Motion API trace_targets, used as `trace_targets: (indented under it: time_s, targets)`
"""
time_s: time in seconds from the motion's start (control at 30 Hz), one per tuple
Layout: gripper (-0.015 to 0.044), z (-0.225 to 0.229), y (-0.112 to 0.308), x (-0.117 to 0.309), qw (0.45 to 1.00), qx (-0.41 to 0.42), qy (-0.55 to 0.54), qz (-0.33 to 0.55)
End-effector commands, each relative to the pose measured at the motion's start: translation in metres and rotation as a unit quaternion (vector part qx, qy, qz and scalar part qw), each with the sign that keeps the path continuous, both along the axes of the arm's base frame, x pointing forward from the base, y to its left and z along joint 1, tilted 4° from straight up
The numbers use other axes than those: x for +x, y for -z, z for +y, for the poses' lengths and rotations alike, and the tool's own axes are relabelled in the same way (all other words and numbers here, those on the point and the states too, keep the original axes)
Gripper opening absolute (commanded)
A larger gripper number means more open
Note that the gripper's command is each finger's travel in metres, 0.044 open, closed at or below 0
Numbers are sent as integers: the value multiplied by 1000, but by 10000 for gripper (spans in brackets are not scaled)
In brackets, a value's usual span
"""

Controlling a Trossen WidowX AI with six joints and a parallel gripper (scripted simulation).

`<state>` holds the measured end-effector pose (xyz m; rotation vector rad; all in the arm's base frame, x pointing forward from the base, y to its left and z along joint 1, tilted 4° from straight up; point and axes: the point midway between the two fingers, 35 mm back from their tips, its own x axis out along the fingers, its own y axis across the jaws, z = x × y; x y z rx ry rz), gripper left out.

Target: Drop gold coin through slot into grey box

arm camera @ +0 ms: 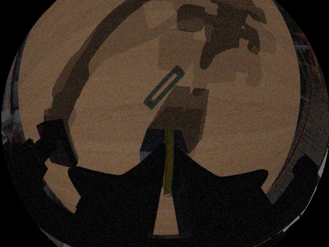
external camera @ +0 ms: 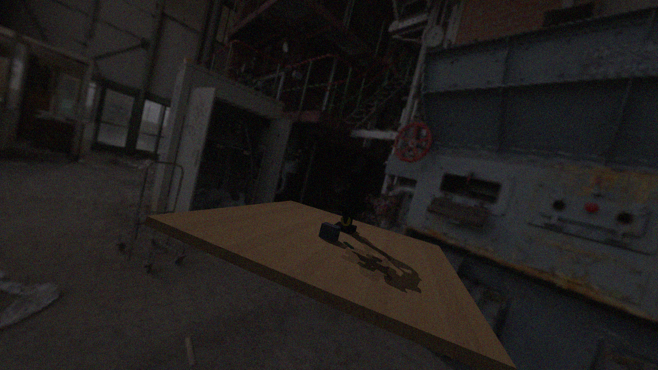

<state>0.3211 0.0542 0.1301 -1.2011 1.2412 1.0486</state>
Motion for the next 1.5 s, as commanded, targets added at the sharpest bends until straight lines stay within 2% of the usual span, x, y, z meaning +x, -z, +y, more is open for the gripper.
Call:
trace_targets:
  time_s: [0.0, 0.77, 1.47]
  targets:
    - [0, -11, -1, -2, 1000, 3, -1, -1]
    - [0, -69, -4, -8, 1000, -1, -1, -1]
    - [0, -69, -3, -8, 1000, -4, 1, 1]
